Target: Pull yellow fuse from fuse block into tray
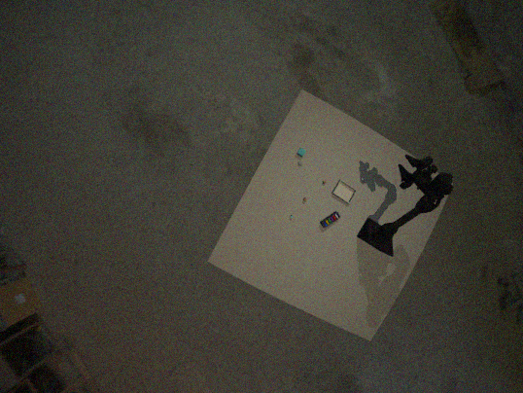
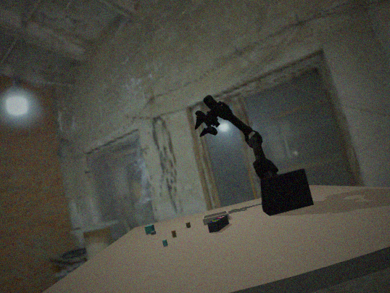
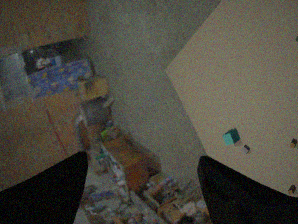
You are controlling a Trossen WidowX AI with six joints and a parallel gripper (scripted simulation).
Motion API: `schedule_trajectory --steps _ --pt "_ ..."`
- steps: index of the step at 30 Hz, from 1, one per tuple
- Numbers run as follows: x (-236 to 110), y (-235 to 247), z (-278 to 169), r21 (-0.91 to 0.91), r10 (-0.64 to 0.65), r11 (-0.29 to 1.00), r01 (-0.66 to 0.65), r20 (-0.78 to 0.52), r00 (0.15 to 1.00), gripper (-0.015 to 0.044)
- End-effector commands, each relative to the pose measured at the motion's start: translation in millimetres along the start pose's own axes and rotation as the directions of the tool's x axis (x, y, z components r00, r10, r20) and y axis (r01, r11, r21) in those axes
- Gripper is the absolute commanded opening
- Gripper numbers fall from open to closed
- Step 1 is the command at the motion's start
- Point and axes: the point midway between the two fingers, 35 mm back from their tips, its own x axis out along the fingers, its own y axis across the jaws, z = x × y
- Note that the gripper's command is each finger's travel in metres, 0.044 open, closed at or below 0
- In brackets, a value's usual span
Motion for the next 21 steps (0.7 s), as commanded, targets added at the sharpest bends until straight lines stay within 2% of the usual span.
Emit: schedule_trajectory --steps 1,4,9,13,21 --pt "0 0 -1 -0.004 -0.001 1.000 0.001 -0.001 1.000 0.0275" --pt "5 -7 -21 -0.071 -0.014 0.997 0.013 -0.017 1.000 0.0196" --pt "23 -41 -89 -0.315 -0.088 0.947 0.061 -0.072 0.994 0.0065" --pt "25 -66 -128 -0.480 -0.141 0.875 0.057 -0.141 0.980 0.0065" --pt "48 -144 -199 -0.741 -0.303 0.666 0.090 -0.159 0.940 0.0065"
